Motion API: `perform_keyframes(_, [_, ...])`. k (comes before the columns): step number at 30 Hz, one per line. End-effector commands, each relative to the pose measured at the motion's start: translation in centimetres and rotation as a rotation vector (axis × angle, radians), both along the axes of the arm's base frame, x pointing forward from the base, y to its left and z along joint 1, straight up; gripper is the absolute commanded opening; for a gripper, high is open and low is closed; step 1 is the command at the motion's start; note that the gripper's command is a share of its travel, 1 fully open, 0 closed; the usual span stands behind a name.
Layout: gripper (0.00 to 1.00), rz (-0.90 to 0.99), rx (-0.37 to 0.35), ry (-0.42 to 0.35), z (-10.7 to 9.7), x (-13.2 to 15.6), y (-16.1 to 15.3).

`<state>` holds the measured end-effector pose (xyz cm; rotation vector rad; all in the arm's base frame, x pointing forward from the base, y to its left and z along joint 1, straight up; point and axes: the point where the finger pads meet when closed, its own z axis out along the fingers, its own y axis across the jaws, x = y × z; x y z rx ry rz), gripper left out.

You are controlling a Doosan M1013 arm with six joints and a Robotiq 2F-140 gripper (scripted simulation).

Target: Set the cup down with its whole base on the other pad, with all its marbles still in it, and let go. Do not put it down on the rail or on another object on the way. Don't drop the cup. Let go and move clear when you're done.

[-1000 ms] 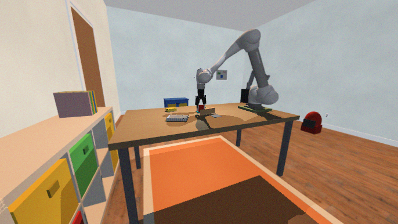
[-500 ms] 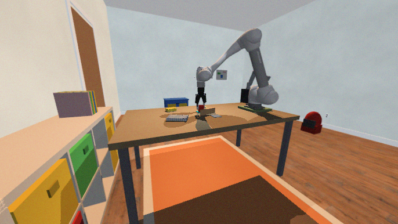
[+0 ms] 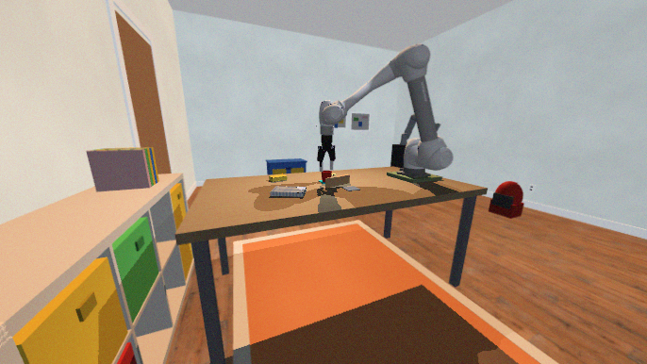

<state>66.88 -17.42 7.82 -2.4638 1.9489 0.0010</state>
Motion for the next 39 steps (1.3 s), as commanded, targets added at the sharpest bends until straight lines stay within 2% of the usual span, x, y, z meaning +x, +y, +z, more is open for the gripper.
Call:
perform_keyframes(1, [0.59,0.000,0.000,0.000,1.1,0.0,0.0])
perform_keyframes(13, [0.59,0.000,0.000,0.000,2.7,0.0,0.0])
perform_keyframes(39, [0.59,0.000,0.000,0.000,2.8,0.0,0.0])
